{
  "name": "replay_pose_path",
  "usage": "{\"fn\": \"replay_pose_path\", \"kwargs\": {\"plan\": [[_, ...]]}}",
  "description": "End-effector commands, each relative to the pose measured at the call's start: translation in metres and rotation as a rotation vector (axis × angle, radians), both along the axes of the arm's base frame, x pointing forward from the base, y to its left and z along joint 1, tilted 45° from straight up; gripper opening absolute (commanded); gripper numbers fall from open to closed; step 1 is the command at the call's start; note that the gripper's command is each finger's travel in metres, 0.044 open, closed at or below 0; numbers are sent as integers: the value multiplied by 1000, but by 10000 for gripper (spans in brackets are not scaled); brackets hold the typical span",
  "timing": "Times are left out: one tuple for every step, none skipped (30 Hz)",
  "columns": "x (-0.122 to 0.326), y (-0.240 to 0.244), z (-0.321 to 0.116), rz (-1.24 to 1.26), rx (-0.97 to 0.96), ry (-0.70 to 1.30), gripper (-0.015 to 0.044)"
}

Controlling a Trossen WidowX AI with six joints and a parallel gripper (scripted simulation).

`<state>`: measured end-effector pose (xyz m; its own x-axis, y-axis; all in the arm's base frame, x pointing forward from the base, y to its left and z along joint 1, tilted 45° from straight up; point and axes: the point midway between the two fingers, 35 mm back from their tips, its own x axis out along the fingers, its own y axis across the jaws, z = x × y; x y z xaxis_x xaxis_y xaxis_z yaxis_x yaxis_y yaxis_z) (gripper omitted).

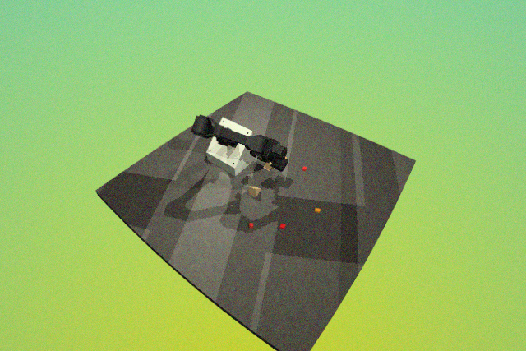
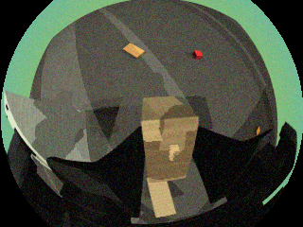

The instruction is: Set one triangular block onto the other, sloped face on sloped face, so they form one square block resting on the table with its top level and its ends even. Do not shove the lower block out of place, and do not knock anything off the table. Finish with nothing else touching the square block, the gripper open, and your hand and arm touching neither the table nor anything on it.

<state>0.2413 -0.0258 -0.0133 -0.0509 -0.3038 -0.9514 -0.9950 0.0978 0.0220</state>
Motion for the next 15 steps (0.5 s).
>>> {"fn": "replay_pose_path", "kwargs": {"plan": [[3, 3, 0, 42, -104, 41, 0], [3, 3, 0, 54, -131, 51, 0], [3, 4, 0, 66, -159, 60, 0], [4, 5, 1, 79, -186, 69, 0], [5, 5, 1, 93, -214, 77, 0], [5, 6, 1, 107, -242, 84, 0], [6, 7, 2, 121, -271, 91, 0], [7, 8, 2, 136, -299, 97, 0], [8, 9, 3, 151, -327, 102, 0], [9, 10, 4, 167, -356, 107, 0], [10, 12, 4, 183, -384, 111, 0], [11, 13, 5, 200, -413, 114, 0], [12, 14, 6, 214, -436, 116, 0], [13, 15, 6, 222, -450, 117, 0], [13, 15, 6, 225, -455, 117, 0]]}}
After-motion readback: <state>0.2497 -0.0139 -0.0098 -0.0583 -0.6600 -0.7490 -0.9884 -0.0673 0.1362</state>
